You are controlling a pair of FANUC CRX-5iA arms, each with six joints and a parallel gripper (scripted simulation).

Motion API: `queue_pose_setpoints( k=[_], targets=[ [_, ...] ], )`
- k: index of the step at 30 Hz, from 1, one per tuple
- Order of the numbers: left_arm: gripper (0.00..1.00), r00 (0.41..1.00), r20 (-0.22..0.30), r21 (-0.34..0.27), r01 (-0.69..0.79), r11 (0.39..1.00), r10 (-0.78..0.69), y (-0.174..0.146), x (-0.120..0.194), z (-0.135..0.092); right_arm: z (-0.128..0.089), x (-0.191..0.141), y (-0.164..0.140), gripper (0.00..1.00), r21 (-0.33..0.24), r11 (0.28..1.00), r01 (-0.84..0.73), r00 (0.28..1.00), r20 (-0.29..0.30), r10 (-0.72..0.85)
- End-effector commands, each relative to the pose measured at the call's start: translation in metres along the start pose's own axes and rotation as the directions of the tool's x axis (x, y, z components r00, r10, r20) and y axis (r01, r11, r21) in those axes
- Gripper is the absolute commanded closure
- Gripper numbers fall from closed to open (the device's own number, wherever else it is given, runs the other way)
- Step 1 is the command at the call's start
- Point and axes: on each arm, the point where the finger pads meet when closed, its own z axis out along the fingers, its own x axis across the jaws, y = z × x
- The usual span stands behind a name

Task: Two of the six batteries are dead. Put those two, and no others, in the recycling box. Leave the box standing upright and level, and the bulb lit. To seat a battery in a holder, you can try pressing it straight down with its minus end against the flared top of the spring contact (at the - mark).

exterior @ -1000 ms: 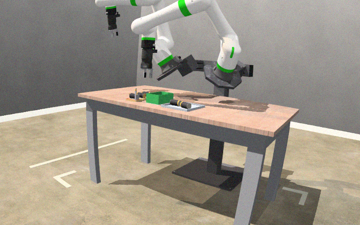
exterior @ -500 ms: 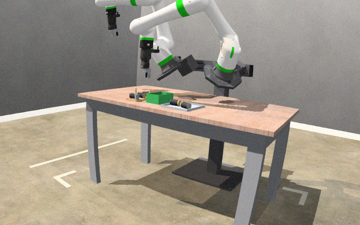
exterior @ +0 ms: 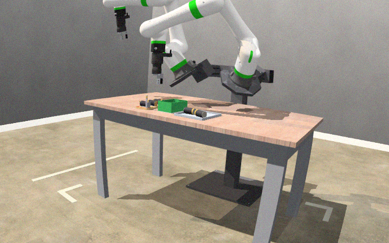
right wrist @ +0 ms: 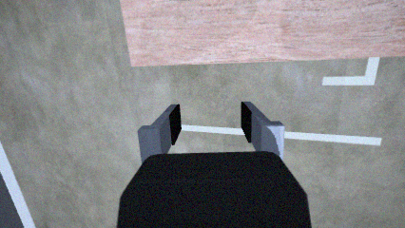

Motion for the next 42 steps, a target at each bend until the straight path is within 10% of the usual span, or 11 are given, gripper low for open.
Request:
queue_pose_setpoints(
  k=[1, 36, 42],
  targets=[
    [0.10, 0.990, 0.007, 0.001, -0.139, 0.990, 0.139, 0.000, 0.000, -0.001, -0.001, 0.000, 0.000, 0.00, -0.002, 1.000, -0.001, 1.000, 0.001, 0.001],
    [0.10, 0.922, 0.007, -0.001, -0.387, 0.922, 0.387, 0.000, 0.000, 0.000, -0.001, 0.000, 0.000, 0.00, -0.002, 1.000, -0.001, 1.000, 0.001, 0.001],
    [0.10, 0.922, 0.007, -0.001, -0.387, 0.922, 0.387, 0.000, -0.001, 0.042, -0.001, 0.000, 0.000, 0.00, -0.002, 1.000, -0.001, 1.000, 0.001, 0.001]
  ],
)
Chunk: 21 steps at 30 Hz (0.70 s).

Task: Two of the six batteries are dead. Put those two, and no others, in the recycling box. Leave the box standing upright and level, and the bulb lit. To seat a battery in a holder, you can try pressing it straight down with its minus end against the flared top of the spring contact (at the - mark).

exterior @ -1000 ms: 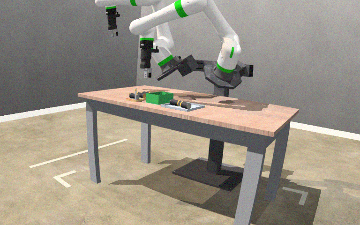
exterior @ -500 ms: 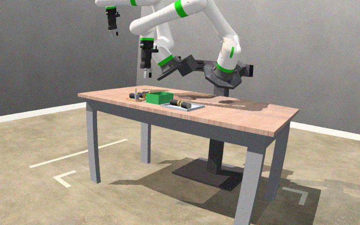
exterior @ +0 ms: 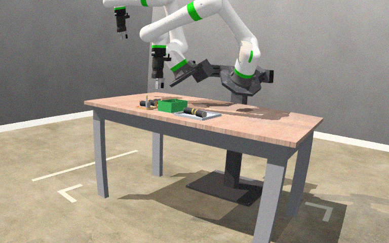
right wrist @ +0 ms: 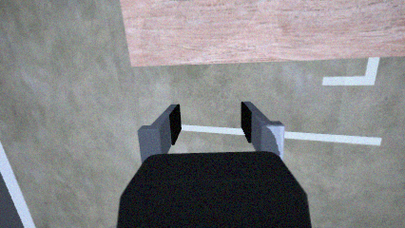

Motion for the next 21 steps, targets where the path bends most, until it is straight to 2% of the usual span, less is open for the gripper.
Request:
queue_pose_setpoints(
  k=[1, 4, 21],
  targets=[
    [0.10, 1.000, -0.002, -0.005, 0.002, 1.000, -0.002, 0.002, 0.001, 0.027, -0.001, 0.000, 0.000, 0.00, -0.002, 1.000, -0.001, 1.000, 0.001, 0.001],
    [0.10, 1.000, -0.002, -0.005, 0.002, 1.000, -0.002, 0.002, 0.001, 0.042, -0.001, 0.000, 0.000, 0.00, -0.002, 1.000, -0.001, 1.000, 0.001, 0.001],
    [0.10, 1.000, -0.002, -0.005, 0.002, 1.000, -0.002, 0.002, 0.001, 0.042, -0.001, 0.000, 0.000, 0.00, -0.002, 1.000, -0.001, 1.000, 0.001, 0.001]
  ],
)
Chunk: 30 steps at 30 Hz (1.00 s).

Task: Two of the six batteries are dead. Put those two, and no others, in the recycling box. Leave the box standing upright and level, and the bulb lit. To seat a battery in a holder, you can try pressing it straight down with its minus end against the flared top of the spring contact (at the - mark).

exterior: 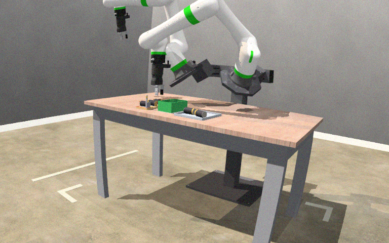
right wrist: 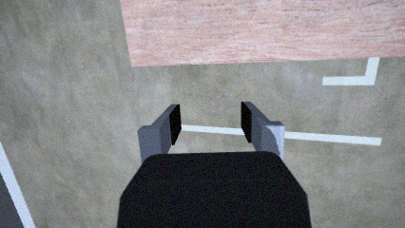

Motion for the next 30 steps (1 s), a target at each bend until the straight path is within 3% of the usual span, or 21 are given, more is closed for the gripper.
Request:
queue_pose_setpoints(
  k=[1, 19, 30],
  targets=[
    [0.10, 1.000, 0.000, -0.002, 0.001, 1.000, -0.001, 0.001, 0.000, -0.001, -0.001, 0.000, 0.000, 0.00, -0.002, 1.000, -0.001, 1.000, 0.001, 0.001],
    [0.10, 1.000, 0.000, -0.002, 0.001, 1.000, -0.001, 0.001, 0.000, 0.000, -0.001, 0.000, 0.000, 0.00, -0.002, 1.000, -0.001, 1.000, 0.001, 0.001],
    [0.10, 1.000, 0.000, -0.002, 0.001, 1.000, -0.001, 0.001, 0.000, 0.031, -0.001, 0.000, 0.000, 0.00, -0.002, 1.000, -0.001, 1.000, 0.001, 0.001]
  ],
)
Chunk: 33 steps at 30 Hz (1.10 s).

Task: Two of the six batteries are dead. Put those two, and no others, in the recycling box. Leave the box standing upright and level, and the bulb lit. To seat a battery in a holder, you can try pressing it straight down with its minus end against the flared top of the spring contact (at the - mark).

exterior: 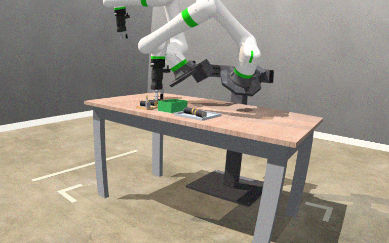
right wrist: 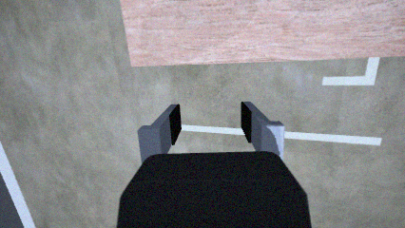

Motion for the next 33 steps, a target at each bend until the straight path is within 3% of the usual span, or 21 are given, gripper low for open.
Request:
queue_pose_setpoints(
  k=[1, 24, 25, 33],
  targets=[
    [0.10, 1.000, -0.001, -0.003, 0.001, 1.000, -0.001, 0.001, 0.000, 0.003, -0.001, 0.000, 0.000, 0.00, -0.002, 1.000, -0.001, 1.000, 0.001, 0.001],
    [0.10, 1.000, -0.001, -0.003, 0.001, 1.000, -0.001, 0.001, 0.001, 0.014, -0.001, 0.000, 0.000, 0.00, -0.002, 1.000, -0.001, 1.000, 0.001, 0.001],
    [0.43, 1.000, -0.001, -0.003, 0.001, 1.000, -0.001, 0.001, 0.001, 0.014, -0.001, 0.000, 0.000, 0.00, -0.002, 1.000, -0.001, 1.000, 0.001, 0.001],
    [0.43, 1.000, -0.001, -0.003, 0.001, 1.000, -0.001, 0.001, 0.001, 0.014, -0.001, 0.000, 0.000, 0.00, -0.002, 1.000, -0.001, 1.000, 0.001, 0.001]
  ],
)
